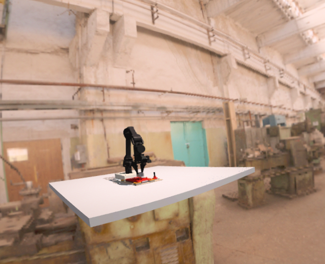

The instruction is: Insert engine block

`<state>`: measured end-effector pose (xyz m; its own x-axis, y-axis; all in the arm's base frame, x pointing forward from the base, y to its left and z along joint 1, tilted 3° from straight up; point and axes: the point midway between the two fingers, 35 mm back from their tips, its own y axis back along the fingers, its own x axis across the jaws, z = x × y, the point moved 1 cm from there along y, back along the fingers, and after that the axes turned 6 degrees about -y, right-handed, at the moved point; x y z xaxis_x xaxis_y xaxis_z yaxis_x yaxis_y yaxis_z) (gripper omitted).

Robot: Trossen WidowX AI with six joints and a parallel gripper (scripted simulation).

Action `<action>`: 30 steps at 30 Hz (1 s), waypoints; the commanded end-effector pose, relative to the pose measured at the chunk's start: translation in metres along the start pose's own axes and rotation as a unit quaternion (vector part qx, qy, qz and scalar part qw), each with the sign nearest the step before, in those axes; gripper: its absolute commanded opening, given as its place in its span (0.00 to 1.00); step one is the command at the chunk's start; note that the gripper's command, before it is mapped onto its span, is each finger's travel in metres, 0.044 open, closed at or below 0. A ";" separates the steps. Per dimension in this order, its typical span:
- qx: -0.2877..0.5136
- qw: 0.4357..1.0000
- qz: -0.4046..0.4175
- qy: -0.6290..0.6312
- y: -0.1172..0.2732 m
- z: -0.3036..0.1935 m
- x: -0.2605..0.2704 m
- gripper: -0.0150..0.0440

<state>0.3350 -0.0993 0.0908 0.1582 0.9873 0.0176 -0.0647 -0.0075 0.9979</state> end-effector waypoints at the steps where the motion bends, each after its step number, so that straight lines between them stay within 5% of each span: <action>1: -0.002 1.000 0.001 0.010 0.000 0.001 0.000 0.52; 30: -0.002 1.000 0.001 0.008 -0.004 0.001 0.000 0.52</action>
<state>0.3355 -0.0993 0.0879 0.1516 0.9883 0.0171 -0.0661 -0.0071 0.9978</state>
